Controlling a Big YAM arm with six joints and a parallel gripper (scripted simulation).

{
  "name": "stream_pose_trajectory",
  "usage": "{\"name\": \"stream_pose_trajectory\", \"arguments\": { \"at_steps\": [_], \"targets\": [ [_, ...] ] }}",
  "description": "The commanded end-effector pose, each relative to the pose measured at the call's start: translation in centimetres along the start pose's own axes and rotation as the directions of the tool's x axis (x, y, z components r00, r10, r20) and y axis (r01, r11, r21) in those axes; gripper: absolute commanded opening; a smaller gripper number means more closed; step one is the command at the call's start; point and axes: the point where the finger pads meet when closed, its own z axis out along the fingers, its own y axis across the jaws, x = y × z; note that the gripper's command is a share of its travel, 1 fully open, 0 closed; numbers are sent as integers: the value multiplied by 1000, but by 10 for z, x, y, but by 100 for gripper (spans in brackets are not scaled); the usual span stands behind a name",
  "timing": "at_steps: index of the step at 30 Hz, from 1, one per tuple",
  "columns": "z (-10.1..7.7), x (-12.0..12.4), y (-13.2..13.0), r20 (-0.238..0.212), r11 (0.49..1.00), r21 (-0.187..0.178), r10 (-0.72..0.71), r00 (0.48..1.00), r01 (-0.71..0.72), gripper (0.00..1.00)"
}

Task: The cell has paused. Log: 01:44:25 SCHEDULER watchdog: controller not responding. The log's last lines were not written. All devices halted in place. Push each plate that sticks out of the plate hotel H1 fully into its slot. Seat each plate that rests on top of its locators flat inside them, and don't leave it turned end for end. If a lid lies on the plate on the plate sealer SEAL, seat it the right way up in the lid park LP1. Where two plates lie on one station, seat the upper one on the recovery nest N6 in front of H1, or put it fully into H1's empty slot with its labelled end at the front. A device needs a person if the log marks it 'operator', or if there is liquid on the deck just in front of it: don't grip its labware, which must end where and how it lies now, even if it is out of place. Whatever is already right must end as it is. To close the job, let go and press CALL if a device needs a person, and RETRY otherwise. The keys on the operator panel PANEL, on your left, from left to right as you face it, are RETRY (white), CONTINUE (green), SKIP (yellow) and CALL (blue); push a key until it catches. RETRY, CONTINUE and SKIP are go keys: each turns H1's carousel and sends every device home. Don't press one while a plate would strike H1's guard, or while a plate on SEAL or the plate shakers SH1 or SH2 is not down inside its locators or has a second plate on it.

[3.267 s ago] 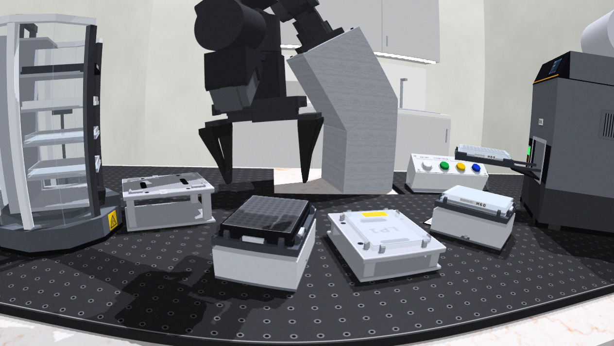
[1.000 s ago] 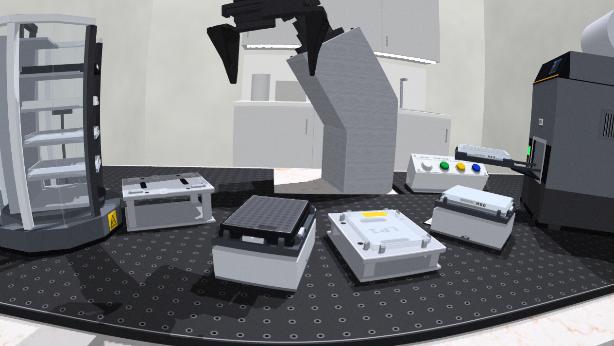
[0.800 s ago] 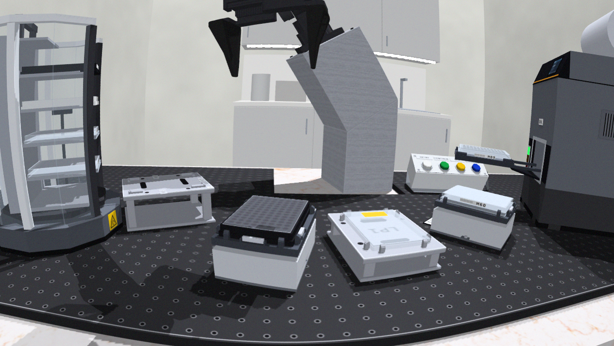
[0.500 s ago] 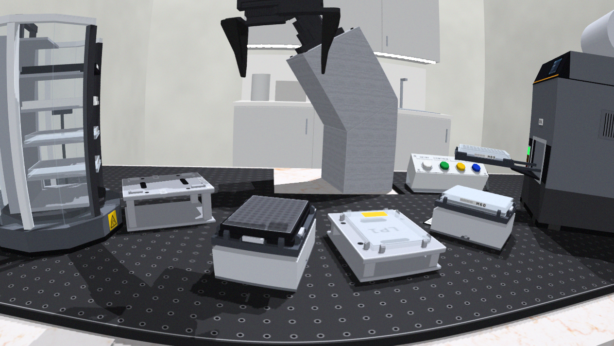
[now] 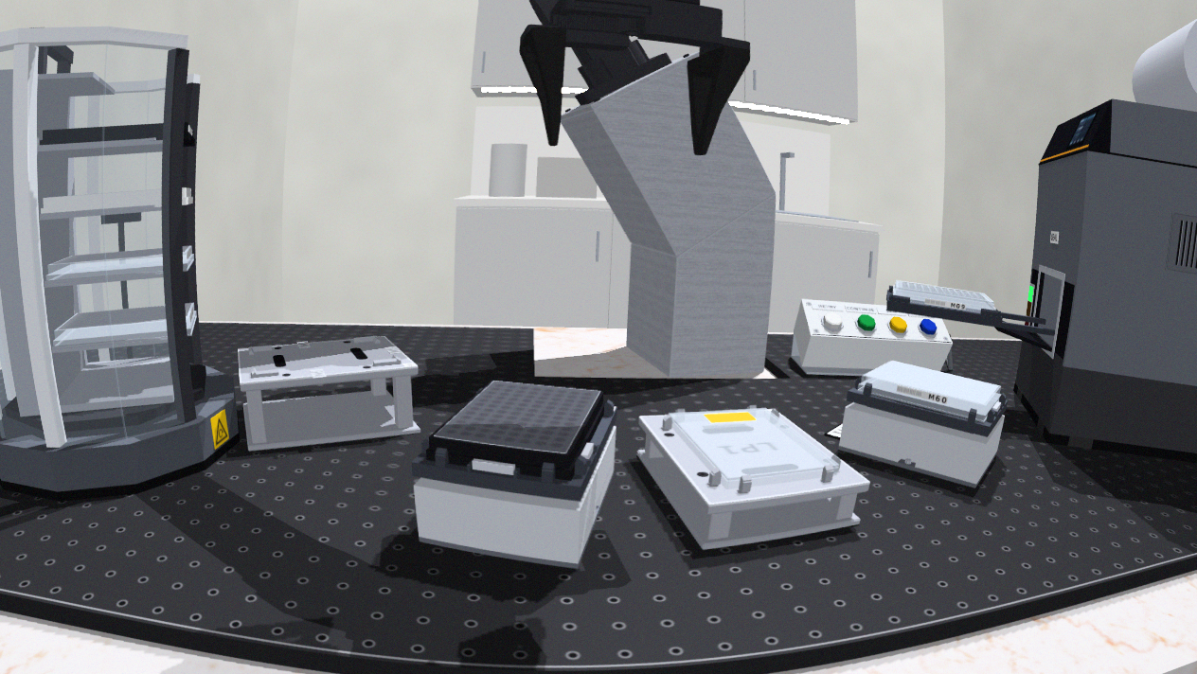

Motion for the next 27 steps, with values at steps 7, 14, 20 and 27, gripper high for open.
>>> {"name": "stream_pose_trajectory", "arguments": {
  "at_steps": [7, 14, 20, 27],
  "targets": [
    [-3, -2, 31, 14, 1000, 3, -6, 1000, 6, 100],
    [-4, -1, 54, 15, 1000, 4, -6, 1000, 6, 100],
    [-12, -5, 62, 33, 1000, 4, 5, 999, -6, 100],
    [-6, -4, 90, 24, 1000, 3, -1, 1000, 1, 100]
  ]
}}
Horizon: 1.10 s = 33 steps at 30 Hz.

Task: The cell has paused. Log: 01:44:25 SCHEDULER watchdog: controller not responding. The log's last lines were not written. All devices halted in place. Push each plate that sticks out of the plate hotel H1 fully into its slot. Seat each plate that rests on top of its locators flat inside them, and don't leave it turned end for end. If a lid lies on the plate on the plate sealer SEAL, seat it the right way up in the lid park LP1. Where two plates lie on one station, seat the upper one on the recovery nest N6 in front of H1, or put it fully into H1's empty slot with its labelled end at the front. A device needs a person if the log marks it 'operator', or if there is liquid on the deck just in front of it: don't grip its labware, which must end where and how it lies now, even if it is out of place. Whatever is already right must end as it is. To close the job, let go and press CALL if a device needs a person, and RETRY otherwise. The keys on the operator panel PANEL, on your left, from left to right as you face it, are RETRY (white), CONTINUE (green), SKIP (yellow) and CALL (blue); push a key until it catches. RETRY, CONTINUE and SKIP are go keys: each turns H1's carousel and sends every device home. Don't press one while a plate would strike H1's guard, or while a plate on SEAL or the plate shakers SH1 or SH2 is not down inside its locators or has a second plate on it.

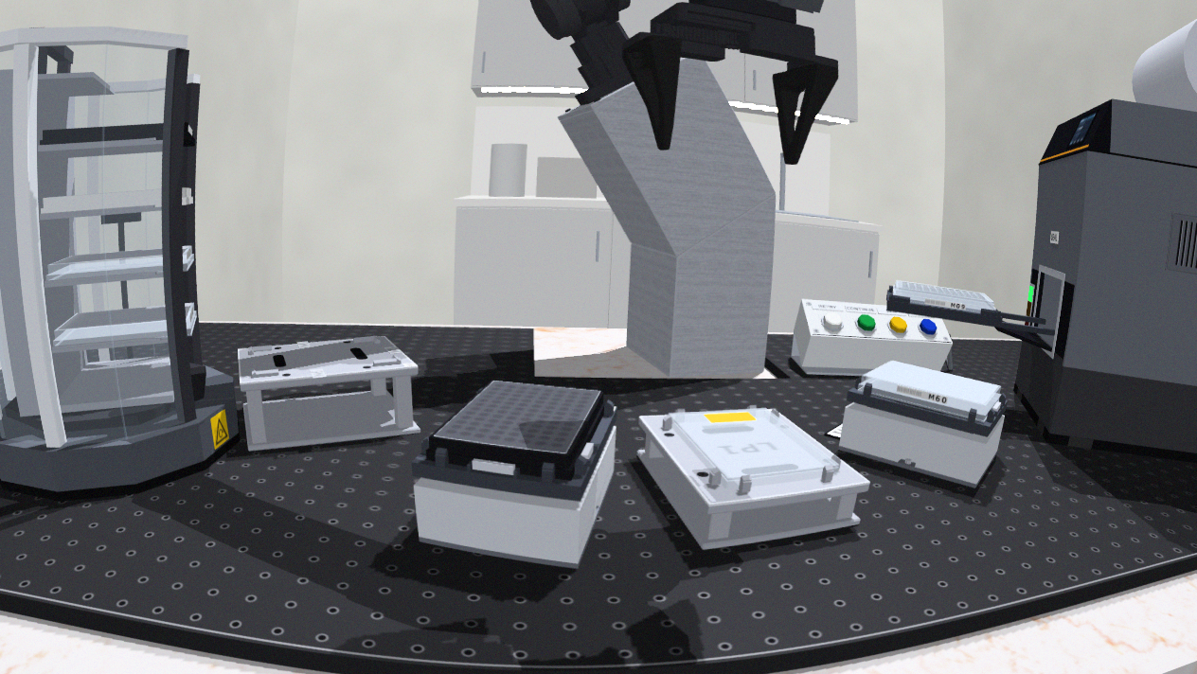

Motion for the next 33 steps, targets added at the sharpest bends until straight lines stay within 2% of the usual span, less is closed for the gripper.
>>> {"name": "stream_pose_trajectory", "arguments": {
  "at_steps": [1, 9, 10, 12, 20, 26, 27, 28, 30, 33],
  "targets": [
    [-5, -8, 21, 22, 1000, 2, 9, 1000, -9, 100],
    [-8, -15, 41, 34, 1000, 0, 17, 999, -17, 100],
    [-16, -17, 39, 56, 1000, -1, -16, 998, 16, 100],
    [-2, 6, 51, 14, 993, 4, -117, 993, 117, 100],
    [-1, 19, 76, 12, 927, 4, -376, 927, 376, 100],
    [-3, 24, 87, 18, 925, 4, -381, 924, 381, 100],
    [-15, 6, 87, 51, 933, 10, -361, 931, 361, 100],
    [-7, 16, 93, 31, 933, 6, -359, 933, 359, 100],
    [-2, 29, 99, 12, 931, 3, -364, 931, 364, 100],
    [-1, 37, 108, 9, 931, 3, -366, 931, 366, 100]
  ]
}}
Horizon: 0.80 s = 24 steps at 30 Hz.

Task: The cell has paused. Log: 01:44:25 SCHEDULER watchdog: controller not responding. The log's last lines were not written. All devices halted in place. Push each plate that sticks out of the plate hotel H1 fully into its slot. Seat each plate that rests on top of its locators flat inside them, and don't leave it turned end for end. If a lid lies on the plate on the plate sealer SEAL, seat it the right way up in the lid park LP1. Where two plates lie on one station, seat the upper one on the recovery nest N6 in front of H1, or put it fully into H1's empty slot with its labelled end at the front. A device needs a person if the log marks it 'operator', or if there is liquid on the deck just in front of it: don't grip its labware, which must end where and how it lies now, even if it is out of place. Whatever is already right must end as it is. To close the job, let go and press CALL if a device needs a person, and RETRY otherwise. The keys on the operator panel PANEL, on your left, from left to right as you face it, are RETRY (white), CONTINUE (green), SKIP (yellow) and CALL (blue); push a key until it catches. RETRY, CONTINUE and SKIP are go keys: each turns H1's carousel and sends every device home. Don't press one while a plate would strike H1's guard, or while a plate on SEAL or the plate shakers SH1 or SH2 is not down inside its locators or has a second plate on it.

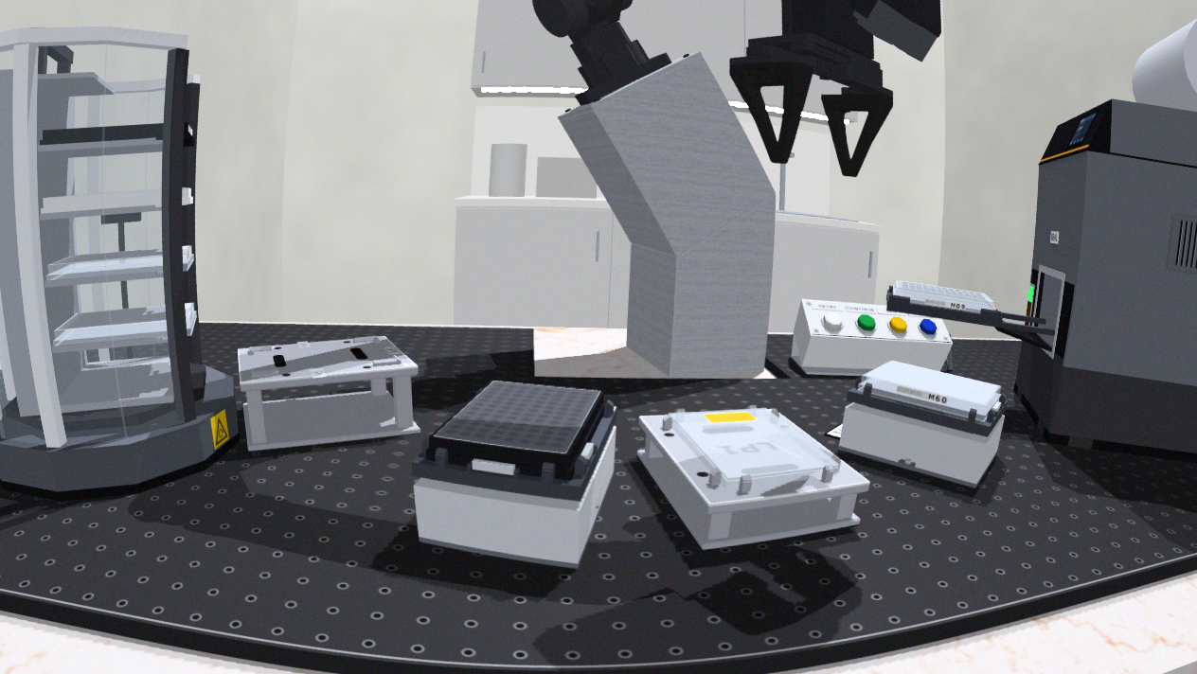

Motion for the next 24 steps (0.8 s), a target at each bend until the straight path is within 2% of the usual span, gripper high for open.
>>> {"name": "stream_pose_trajectory", "arguments": {
  "at_steps": [1, 5, 10, 11, 12, 15, 24],
  "targets": [
    [-1, 1, 23, 5, 1000, 0, -10, 1000, 10, 100],
    [-3, -4, 35, 18, 1000, 1, -3, 1000, 2, 100],
    [-1, 4, 46, 3, 1000, 0, -11, 1000, 11, 100],
    [-11, -12, 43, 40, 1000, 1, 11, 999, -12, 100],
    [-5, -8, 50, 25, 1000, 1, 2, 1000, -2, 100],
    [-3, -1, 61, 13, 1000, 0, -5, 1000, 5, 100],
    [-6, -7, 90, 27, 1000, -2, 4, 1000, -4, 100]
  ]
}}
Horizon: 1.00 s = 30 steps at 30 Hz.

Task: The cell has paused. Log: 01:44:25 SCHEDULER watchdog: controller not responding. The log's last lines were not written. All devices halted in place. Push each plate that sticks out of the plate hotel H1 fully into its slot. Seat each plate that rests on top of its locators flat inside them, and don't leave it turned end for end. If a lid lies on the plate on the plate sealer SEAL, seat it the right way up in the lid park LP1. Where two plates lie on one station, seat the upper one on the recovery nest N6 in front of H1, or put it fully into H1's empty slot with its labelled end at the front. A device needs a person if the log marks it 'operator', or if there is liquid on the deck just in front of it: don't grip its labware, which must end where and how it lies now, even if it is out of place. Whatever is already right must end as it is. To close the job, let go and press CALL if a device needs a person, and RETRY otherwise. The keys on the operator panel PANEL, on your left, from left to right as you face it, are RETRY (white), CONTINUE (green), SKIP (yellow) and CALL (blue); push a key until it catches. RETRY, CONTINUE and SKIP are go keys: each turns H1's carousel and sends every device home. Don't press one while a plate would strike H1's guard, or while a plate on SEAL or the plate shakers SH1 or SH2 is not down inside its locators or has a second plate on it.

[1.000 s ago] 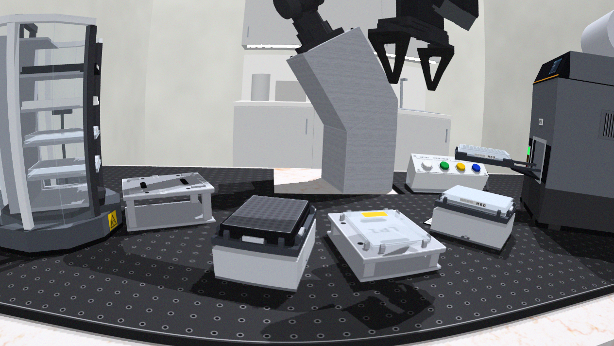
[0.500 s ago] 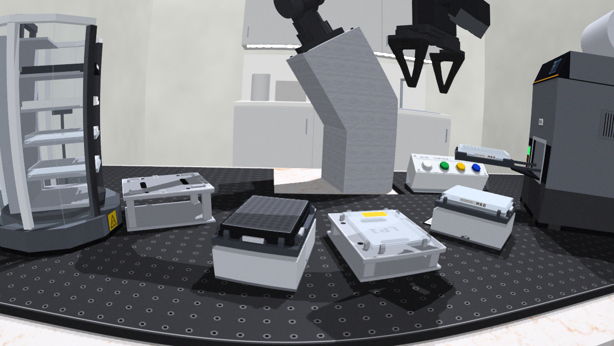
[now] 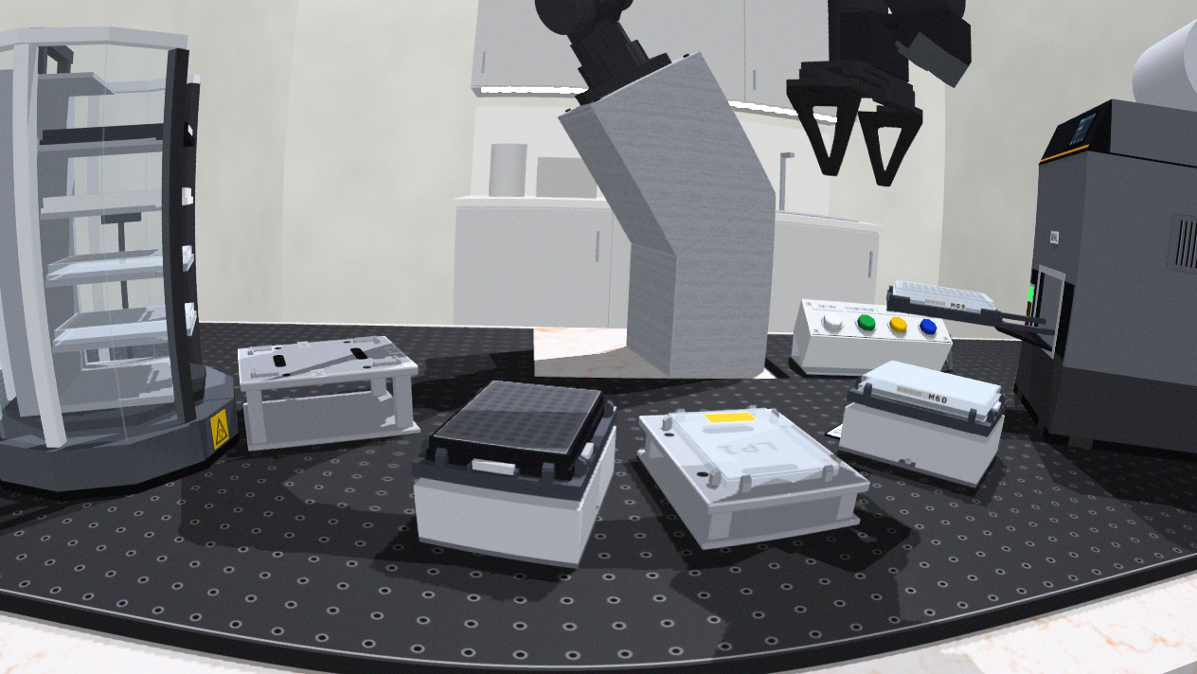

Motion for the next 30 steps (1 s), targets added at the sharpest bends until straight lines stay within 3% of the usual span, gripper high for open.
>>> {"name": "stream_pose_trajectory", "arguments": {
  "at_steps": [1, 4, 7, 14, 20, 21, 24, 30],
  "targets": [
    [-9, -18, 17, 36, 1000, 0, 28, 999, -28, 100],
    [-15, -14, 15, 52, 1000, 2, -1, 999, 1, 100],
    [-2, 5, 30, 16, 990, 5, -139, 990, 139, 100],
    [-2, 17, 50, 14, 932, 9, -364, 931, 363, 100],
    [-3, 22, 61, 19, 929, 10, -370, 929, 369, 100],
    [-10, 9, 64, 38, 933, 12, -360, 932, 359, 100],
    [-1, 31, 73, 9, 935, 8, -354, 935, 354, 100],
    [-2, 36, 91, 16, 937, 9, -350, 937, 350, 100]
  ]
}}
